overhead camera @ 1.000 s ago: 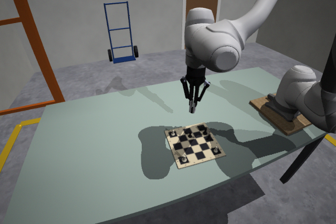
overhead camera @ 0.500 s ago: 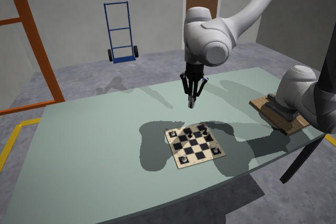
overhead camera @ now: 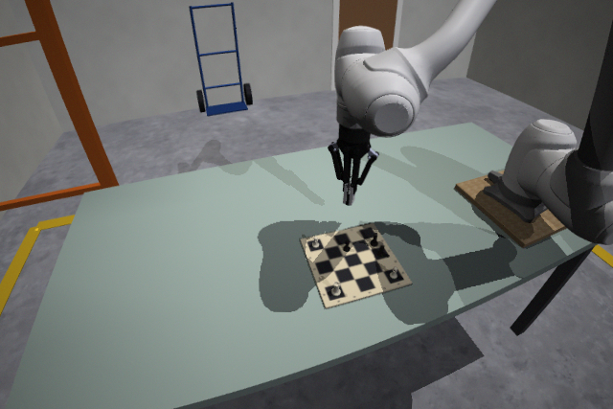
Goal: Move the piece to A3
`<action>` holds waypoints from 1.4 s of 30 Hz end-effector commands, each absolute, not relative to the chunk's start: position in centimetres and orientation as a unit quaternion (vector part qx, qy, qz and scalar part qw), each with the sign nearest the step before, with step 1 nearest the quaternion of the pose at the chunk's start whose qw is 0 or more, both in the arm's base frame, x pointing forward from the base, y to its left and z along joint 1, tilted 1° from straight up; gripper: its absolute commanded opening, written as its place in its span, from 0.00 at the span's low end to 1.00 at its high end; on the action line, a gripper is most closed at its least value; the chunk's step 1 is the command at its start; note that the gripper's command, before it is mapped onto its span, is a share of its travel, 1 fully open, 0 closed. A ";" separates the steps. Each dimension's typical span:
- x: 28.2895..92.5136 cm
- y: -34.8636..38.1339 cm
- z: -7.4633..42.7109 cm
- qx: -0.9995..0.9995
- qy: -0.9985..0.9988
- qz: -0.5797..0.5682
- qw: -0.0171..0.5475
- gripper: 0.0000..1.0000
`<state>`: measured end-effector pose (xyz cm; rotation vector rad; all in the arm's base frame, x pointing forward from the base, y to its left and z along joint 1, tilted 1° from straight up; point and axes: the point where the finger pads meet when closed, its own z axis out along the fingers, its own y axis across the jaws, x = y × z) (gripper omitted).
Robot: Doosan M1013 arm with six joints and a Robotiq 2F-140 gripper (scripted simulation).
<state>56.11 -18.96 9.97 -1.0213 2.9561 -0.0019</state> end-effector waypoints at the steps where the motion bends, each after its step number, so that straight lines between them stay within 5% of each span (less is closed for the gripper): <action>1: 56.2 -19.0 8.1 -0.327 0.945 -0.001 0.007 0.00; 16: 56.2 -18.9 3.4 -0.327 0.945 -0.001 0.007 0.00; 42: 56.2 -18.9 3.1 -0.327 0.945 -0.001 0.007 0.00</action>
